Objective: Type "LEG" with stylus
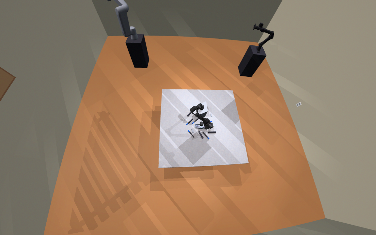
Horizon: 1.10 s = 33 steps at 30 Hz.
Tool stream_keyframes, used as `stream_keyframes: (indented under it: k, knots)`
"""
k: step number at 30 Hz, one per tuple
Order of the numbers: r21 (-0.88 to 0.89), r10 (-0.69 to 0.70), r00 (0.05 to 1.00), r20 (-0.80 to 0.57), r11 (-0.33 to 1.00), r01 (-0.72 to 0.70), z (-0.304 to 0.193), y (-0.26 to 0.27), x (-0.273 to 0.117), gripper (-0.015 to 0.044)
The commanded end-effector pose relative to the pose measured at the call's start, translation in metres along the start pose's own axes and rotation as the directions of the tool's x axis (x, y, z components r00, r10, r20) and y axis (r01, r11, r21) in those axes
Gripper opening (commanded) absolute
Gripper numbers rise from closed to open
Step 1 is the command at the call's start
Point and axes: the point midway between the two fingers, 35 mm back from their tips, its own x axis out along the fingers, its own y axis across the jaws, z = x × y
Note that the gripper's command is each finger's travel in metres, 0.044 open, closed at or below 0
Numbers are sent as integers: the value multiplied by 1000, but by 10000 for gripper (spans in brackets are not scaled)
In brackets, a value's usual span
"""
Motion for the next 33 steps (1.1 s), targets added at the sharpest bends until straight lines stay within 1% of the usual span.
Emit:
stream_keyframes:
  k: [1, 5, 11, 21, 27, 33]
  knots:
    - [4, -5, 1000, 4, 1000, 5, 2, 0, -1, 0]
    - [4, -5, 1000, 4, 1000, 5, 2, -2, -1, 0]
    - [3, -8, 1000, 4, 1000, 8, 2, -59, -1, 0]
    - [3, -8, 1000, 4, 1000, 8, 2, -63, -1, 0]
    - [2, -11, 1000, 4, 1000, 11, 2, -121, -1, 0]
    - [2, -12, 1000, 4, 1000, 12, 2, -123, -1, 0]
